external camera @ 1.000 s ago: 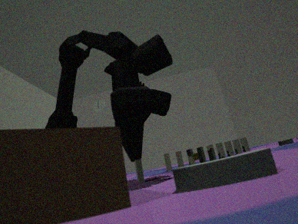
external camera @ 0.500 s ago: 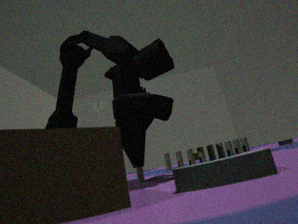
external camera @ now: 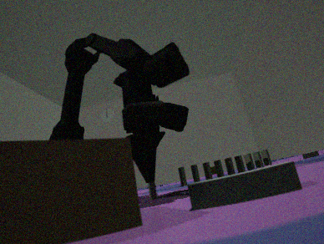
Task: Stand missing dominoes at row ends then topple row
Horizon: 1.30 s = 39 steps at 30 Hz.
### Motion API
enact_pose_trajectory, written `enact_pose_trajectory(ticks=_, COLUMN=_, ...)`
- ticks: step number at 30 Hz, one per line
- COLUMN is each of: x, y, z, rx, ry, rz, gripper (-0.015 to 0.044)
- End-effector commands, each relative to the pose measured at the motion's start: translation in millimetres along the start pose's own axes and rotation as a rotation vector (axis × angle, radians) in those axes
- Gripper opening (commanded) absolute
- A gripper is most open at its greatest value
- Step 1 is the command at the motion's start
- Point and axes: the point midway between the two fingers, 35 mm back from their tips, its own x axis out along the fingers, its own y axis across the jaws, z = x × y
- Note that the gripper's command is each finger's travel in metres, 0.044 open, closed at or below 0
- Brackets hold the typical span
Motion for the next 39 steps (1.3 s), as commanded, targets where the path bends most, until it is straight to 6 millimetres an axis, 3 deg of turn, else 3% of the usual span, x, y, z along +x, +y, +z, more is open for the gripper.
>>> enact_pose_trajectory(ticks=1, x=0.4, y=0.5, z=0.6, rx=-0.006, ry=-0.004, rz=0.003, gripper=0.0107)
enact_pose_trajectory(ticks=4, x=-22.8, y=-3.3, z=4.4, rx=-0.005, ry=-0.004, rz=0.002, gripper=0.0107)
enact_pose_trajectory(ticks=9, x=-109.2, y=-4.2, z=4.0, rx=-0.001, ry=-0.001, rz=0.000, gripper=0.0107)
enact_pose_trajectory(ticks=11, x=-131.7, y=-1.2, z=0.4, rx=0.000, ry=0.000, rz=0.000, gripper=0.0107)
enact_pose_trajectory(ticks=17, x=-134.6, y=0.1, z=0.4, rx=0.000, ry=-0.001, rz=0.000, gripper=0.0107)
enact_pose_trajectory(ticks=20, x=-134.8, y=13.3, z=9.4, rx=0.007, ry=-0.005, rz=0.004, gripper=0.0107)
enact_pose_trajectory(ticks=28, x=-136.0, y=102.4, z=54.3, rx=0.000, ry=-0.012, rz=0.019, gripper=0.0107)
enact_pose_trajectory(ticks=34, x=-137.1, y=175.0, z=69.2, rx=-0.028, ry=-0.012, rz=0.021, gripper=0.0107)
enact_pose_trajectory(ticks=39, x=-133.8, y=183.0, z=70.6, rx=-0.031, ry=-0.012, rz=0.021, gripper=0.0107)
